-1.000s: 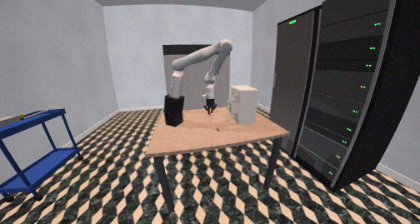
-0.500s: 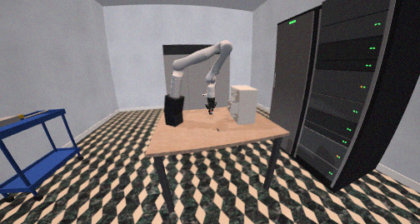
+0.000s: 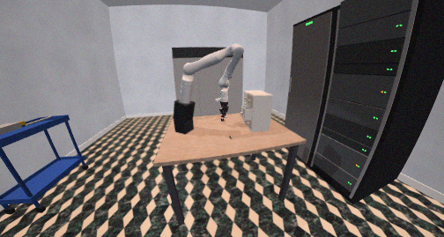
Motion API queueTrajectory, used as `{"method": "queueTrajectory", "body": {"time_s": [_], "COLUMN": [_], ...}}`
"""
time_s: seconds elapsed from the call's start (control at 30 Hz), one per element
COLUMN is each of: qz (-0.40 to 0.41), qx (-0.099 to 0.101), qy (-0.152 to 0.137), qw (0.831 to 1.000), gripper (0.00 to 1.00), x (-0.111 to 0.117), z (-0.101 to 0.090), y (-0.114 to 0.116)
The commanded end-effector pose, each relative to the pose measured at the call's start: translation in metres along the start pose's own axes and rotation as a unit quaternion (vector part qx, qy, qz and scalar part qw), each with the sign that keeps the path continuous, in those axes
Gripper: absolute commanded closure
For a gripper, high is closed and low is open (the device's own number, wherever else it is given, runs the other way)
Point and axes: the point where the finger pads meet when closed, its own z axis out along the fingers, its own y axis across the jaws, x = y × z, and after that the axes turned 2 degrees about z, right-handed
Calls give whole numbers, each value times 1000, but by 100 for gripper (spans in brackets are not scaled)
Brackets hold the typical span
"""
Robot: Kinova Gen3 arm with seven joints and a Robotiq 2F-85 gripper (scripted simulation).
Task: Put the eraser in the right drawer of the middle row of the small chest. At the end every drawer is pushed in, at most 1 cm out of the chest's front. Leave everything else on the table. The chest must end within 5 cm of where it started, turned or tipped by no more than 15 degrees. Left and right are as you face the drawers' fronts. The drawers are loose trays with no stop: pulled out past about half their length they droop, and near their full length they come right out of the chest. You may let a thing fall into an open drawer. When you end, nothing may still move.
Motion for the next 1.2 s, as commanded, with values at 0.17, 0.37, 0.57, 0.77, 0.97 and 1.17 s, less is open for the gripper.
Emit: {"method": "queueTrajectory", "body": {"time_s": [0.17, 0.37, 0.57, 0.77, 0.97, 1.17], "qz": [-65, -129, -168, -204, -241, -262], "qx": [-11, -11, -7, -10, -11, -10], "qy": [-2, -2, -3, -3, -6, -5], "qw": [998, 992, 986, 979, 970, 965], "gripper": [81, 81, 81, 81, 81, 81], "x": [20, 34, 42, 50, 57, 63], "z": [-4, -4, -4, -5, -5, -5], "y": [36, 61, 76, 93, 110, 119]}}
